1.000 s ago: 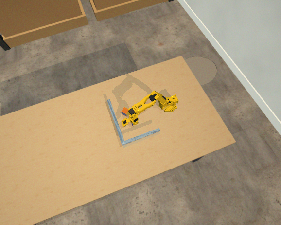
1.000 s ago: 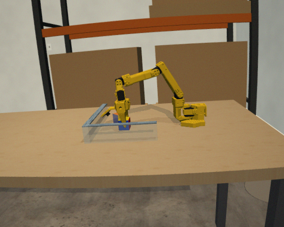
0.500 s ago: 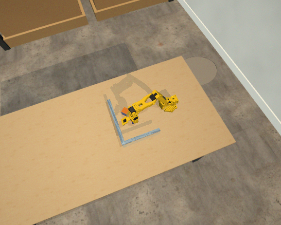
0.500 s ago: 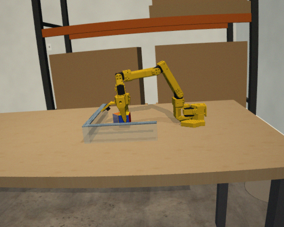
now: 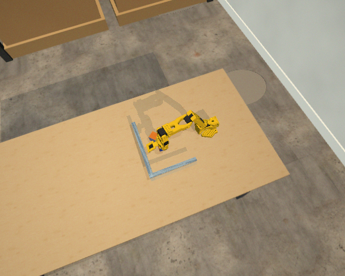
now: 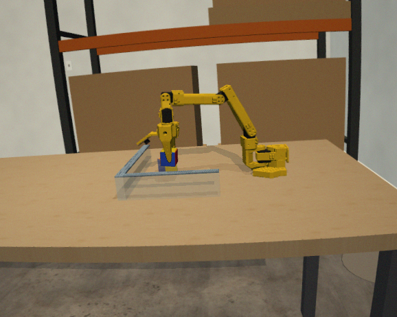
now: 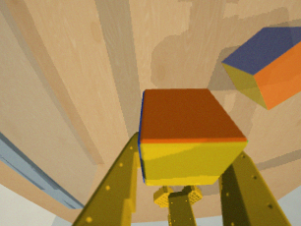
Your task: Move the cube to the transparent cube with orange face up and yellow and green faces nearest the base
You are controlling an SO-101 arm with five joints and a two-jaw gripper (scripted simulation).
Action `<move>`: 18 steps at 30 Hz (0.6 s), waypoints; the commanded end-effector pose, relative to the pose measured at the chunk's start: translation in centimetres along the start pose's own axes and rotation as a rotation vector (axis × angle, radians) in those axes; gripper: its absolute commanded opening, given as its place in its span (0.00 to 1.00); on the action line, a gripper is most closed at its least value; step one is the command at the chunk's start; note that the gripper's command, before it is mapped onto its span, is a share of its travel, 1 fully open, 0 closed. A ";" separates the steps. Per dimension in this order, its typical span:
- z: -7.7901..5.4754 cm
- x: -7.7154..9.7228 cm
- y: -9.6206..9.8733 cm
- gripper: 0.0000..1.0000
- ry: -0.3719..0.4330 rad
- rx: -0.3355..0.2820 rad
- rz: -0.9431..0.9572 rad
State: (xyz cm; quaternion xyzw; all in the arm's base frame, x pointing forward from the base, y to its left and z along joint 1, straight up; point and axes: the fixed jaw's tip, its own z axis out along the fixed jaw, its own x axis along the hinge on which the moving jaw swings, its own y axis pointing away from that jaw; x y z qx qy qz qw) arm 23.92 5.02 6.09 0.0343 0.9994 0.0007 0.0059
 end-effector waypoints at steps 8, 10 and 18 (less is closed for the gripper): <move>-2.6 -1.0 0.1 0.22 -0.127 -0.032 -0.001; -2.6 -1.0 0.1 0.22 -0.127 -0.032 -0.001; -2.7 -0.9 -0.1 0.22 -0.128 -0.031 -0.003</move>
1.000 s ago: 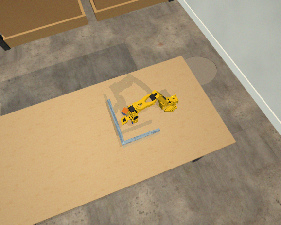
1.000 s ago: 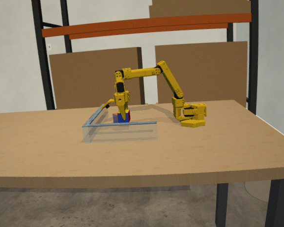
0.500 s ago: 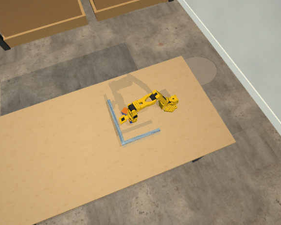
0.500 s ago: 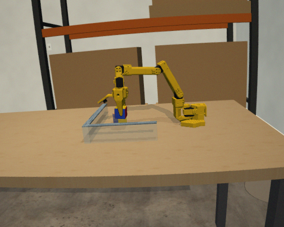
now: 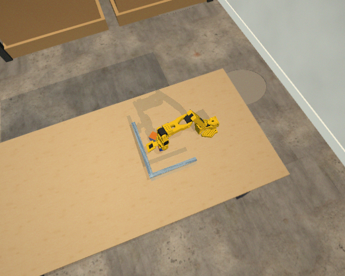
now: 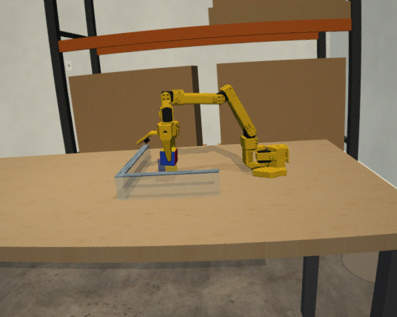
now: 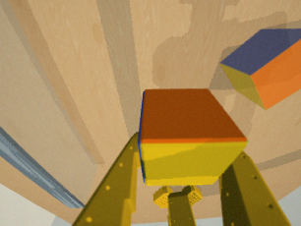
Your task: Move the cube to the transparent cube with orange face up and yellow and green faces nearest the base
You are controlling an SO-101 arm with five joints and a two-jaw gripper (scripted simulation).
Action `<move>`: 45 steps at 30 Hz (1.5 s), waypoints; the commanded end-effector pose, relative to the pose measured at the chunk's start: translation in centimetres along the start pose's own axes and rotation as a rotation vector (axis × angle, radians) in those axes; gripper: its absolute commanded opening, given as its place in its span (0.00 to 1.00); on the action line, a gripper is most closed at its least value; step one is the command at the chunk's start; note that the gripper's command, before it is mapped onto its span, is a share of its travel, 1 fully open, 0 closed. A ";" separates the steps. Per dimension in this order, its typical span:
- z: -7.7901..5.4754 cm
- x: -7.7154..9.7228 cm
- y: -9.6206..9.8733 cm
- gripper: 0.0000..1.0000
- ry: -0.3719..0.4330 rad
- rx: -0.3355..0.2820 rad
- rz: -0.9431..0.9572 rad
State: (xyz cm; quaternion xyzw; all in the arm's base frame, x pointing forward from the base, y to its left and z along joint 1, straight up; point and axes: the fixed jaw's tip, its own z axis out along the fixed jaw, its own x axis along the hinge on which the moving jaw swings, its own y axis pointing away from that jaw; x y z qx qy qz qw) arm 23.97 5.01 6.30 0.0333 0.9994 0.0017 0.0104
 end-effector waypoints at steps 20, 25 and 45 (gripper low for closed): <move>-2.5 -0.8 -0.1 0.22 -0.116 -0.028 0.001; -2.5 -0.8 -0.1 0.22 -0.116 -0.028 0.001; -2.5 0.0 -0.3 0.22 -0.090 -0.022 -0.004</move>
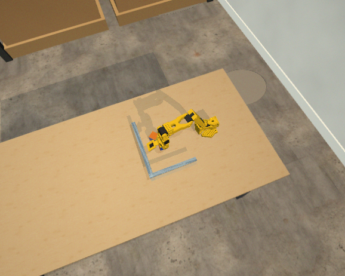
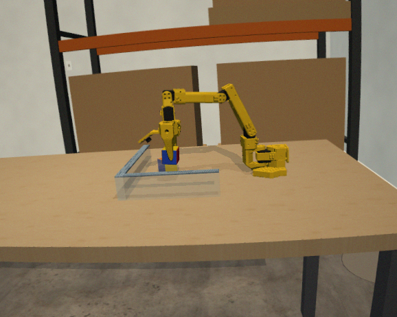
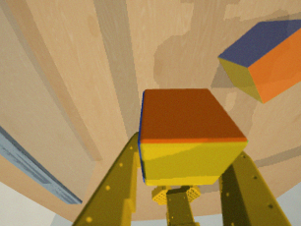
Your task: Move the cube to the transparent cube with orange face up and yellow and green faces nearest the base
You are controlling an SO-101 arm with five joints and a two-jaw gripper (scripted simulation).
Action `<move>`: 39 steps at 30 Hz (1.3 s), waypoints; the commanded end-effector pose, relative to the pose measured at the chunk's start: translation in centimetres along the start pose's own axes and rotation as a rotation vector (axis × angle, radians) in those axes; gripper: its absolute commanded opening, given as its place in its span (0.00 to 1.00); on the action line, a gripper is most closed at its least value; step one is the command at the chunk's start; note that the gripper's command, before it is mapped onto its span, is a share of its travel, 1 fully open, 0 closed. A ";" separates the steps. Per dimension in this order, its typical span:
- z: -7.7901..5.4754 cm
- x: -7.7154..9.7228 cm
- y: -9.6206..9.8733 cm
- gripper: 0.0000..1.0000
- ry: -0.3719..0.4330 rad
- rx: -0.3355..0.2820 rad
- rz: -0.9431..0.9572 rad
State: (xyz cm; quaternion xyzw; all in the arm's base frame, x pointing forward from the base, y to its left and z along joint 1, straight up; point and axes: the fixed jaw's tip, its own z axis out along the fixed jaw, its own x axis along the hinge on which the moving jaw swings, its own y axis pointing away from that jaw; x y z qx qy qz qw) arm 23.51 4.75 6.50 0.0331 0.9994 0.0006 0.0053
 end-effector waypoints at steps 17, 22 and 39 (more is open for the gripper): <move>-2.1 0.0 -0.1 0.22 -0.209 -0.047 -0.025; -2.0 0.0 -0.1 0.22 -0.237 -0.053 -0.030; -1.9 0.1 -0.1 0.22 -0.292 -0.064 -0.038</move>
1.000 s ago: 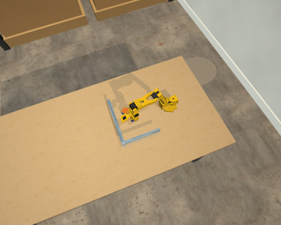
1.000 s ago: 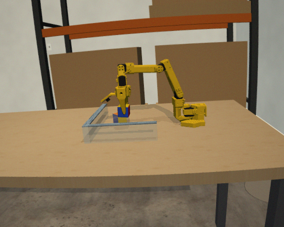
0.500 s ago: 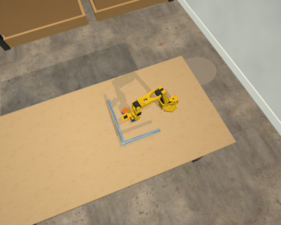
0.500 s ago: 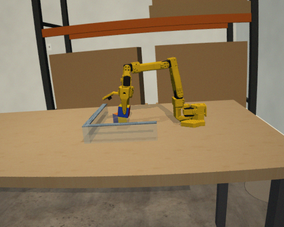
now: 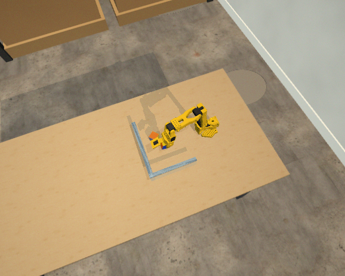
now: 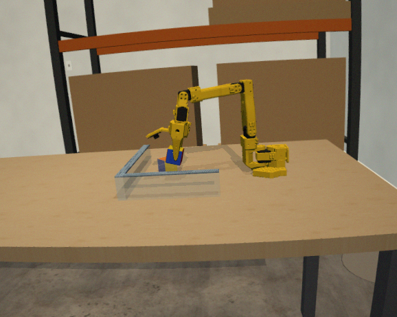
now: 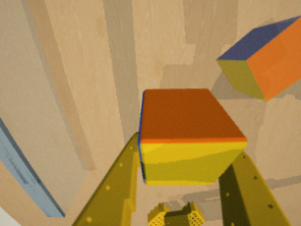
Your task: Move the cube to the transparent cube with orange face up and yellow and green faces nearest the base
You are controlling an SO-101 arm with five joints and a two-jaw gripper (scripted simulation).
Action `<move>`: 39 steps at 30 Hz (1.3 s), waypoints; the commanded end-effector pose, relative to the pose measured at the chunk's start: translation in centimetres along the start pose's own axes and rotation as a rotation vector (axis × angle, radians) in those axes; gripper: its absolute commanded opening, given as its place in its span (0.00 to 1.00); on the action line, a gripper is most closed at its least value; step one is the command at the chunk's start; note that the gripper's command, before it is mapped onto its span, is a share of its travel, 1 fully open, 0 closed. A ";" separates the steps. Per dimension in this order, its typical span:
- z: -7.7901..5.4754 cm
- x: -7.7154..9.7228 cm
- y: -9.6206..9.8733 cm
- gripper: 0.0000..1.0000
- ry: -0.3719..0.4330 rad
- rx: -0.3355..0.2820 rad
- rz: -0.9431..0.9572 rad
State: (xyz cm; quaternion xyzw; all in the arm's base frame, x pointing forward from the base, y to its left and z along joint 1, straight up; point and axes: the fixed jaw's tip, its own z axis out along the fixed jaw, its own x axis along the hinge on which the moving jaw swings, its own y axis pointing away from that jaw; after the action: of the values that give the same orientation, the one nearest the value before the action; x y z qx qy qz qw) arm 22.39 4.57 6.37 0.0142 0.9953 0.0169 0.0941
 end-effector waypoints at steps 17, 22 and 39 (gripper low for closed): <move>-1.7 -1.5 0.2 0.22 -0.175 -0.034 -0.006; -1.7 -1.6 0.2 0.22 -0.228 -0.044 -0.012; -1.5 -1.6 0.3 0.22 -0.378 -0.069 -0.026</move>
State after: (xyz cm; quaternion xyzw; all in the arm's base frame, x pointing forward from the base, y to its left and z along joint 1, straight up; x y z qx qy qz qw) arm 22.64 4.61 6.07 0.0030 0.9757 0.0368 0.2159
